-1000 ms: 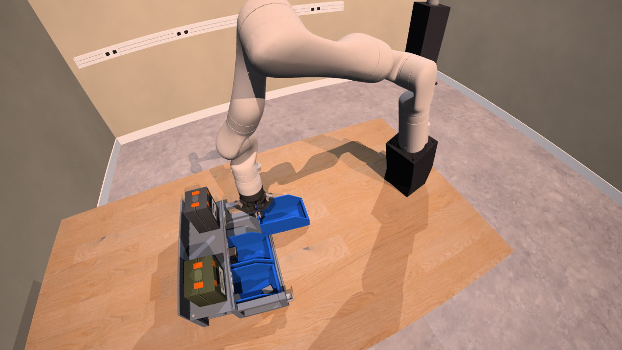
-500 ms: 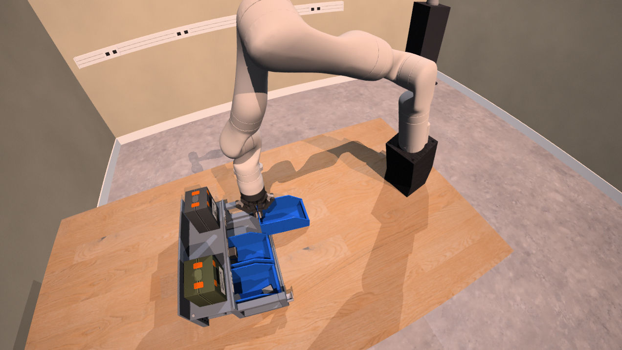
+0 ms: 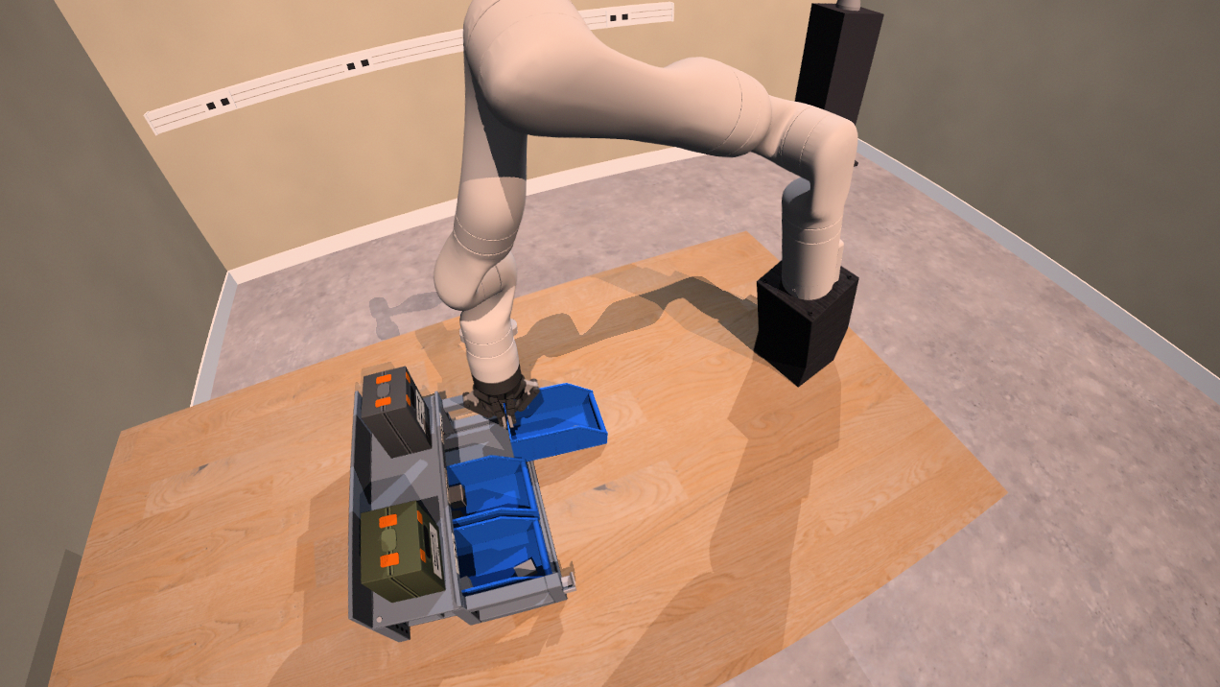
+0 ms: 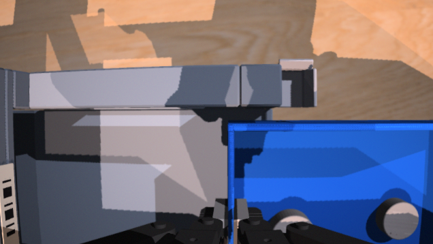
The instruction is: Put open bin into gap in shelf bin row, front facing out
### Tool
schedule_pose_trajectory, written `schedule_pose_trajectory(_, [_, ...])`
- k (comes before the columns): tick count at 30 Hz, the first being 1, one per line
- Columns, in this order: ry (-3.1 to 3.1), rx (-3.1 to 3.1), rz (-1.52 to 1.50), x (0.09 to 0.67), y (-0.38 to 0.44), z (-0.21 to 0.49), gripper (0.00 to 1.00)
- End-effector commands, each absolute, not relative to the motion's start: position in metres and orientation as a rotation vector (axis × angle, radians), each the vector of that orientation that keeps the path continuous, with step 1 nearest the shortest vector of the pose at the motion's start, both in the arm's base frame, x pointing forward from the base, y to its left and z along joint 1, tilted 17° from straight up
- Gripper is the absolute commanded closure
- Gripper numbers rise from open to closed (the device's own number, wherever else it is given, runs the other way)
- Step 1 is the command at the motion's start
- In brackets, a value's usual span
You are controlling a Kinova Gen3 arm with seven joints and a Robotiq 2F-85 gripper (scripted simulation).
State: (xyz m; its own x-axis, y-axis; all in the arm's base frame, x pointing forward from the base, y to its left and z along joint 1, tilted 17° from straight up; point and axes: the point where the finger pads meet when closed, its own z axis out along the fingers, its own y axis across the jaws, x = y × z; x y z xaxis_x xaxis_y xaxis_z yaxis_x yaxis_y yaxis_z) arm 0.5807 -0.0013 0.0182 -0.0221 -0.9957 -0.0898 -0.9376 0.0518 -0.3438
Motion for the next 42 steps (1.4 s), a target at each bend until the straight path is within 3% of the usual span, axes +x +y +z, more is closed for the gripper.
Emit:
schedule_pose_trajectory(1, [2.03, -1.952, -0.273, 0.5814, -0.0015, 0.0198, 0.9])
schedule_pose_trajectory(7, [2.03, -1.952, -0.273, 0.5814, -0.0015, 0.0198, 0.9])
schedule_pose_trajectory(8, [2.03, -1.953, -0.272, 0.5812, -0.0014, 0.0193, 0.61])
schedule_pose_trajectory(42, [2.03, -1.953, -0.272, 0.5812, -0.0014, 0.0193, 0.61])
